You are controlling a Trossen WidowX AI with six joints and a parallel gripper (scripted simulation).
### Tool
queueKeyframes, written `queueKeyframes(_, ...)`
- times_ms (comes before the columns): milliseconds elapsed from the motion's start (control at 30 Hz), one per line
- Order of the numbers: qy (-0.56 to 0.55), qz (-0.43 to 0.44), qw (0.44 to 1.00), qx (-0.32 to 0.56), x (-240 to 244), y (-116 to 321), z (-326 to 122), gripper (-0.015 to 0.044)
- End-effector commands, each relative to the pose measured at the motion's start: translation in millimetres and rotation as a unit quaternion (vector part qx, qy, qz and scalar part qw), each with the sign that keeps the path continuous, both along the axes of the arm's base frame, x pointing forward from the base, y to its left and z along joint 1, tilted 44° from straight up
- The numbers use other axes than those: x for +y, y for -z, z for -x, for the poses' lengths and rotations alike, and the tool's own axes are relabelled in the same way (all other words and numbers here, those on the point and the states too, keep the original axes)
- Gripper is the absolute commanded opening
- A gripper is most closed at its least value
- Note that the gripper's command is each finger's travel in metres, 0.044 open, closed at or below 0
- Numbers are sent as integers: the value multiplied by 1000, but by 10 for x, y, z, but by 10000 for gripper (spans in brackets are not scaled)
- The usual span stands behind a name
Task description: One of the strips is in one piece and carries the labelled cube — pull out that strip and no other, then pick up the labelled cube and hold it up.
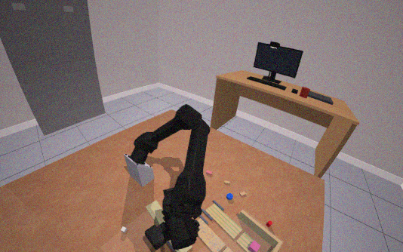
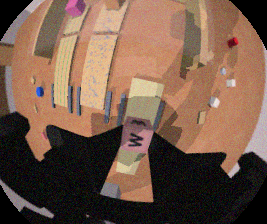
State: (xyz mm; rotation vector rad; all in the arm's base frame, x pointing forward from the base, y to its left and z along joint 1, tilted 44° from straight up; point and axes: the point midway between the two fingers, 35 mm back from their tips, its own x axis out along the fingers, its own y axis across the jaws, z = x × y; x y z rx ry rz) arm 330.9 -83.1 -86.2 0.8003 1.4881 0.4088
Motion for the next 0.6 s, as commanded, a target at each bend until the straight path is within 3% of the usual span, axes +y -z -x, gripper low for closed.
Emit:
queueKeyframes(0,0,2,1000,-3,-22,-52,60,0)
queueKeyframes(567,0,2,1000,-2,67,-150,446,0)
